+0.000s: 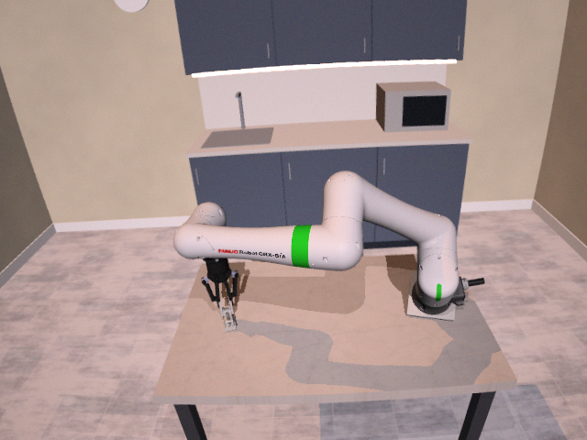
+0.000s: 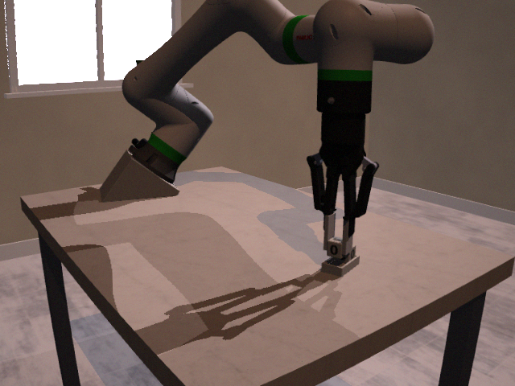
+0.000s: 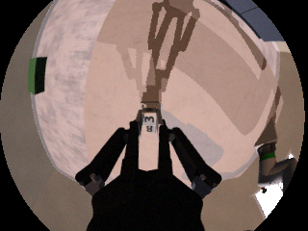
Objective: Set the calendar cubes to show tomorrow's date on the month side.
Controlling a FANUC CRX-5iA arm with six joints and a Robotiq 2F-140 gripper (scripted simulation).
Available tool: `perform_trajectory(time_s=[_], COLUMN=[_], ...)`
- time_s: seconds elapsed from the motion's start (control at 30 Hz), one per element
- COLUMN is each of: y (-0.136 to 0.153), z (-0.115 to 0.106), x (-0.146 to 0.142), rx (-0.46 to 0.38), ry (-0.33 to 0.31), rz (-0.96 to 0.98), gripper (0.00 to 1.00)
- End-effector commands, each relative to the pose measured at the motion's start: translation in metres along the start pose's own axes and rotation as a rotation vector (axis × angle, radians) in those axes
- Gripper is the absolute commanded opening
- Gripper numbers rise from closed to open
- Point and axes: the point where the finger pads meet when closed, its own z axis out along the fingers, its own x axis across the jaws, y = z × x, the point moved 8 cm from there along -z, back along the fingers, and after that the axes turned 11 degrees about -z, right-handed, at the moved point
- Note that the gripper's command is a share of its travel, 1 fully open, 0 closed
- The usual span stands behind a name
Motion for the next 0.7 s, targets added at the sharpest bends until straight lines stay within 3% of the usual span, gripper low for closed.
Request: perform_trajectory(time_s=[0.0, 0.67], y=[-0.0001, -0.0001], z=[0.0031, 0.0099], x=[-0.0001, -0.0001], rx=[0.0, 0.0], ry=[0.0, 0.0], rz=[0.0, 0.0], gripper=[0.24, 0.24])
